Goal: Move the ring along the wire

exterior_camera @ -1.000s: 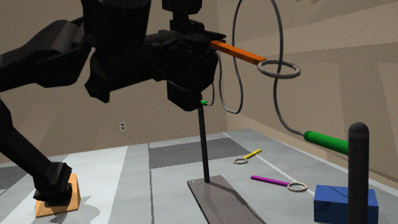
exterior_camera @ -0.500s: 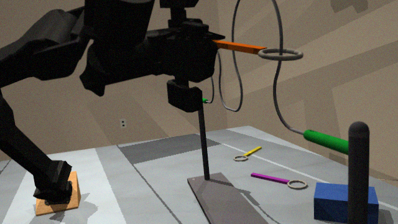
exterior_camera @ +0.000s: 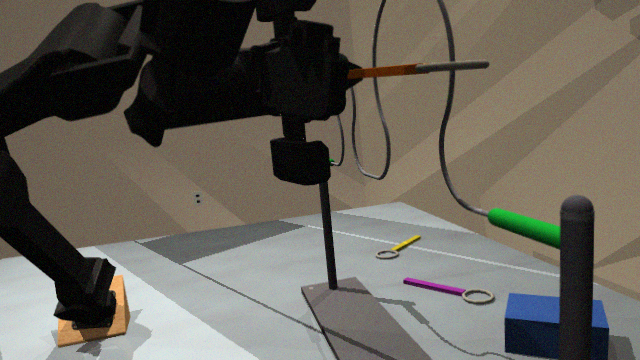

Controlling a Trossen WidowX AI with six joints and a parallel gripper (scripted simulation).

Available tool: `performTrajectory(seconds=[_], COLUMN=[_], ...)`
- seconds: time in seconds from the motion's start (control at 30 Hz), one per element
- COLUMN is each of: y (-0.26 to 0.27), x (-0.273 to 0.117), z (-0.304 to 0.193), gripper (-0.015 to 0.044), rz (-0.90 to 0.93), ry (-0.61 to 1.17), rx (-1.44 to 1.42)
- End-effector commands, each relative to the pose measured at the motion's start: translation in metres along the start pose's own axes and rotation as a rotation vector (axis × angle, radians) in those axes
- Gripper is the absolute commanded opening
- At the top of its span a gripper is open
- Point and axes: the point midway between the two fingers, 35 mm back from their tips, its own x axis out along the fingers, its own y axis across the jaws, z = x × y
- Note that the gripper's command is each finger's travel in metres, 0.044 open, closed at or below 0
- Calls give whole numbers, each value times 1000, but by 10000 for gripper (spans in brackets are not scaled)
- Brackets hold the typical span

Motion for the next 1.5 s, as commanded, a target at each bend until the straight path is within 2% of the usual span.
performTrajectory(seconds=[0.0, 1.47], y=[-1, -22], x=[-1, -3], z=[1, 8], gripper=[-150, -150], rz=[-20, -263], ry=[-3, 2], rx=[-50, -548])
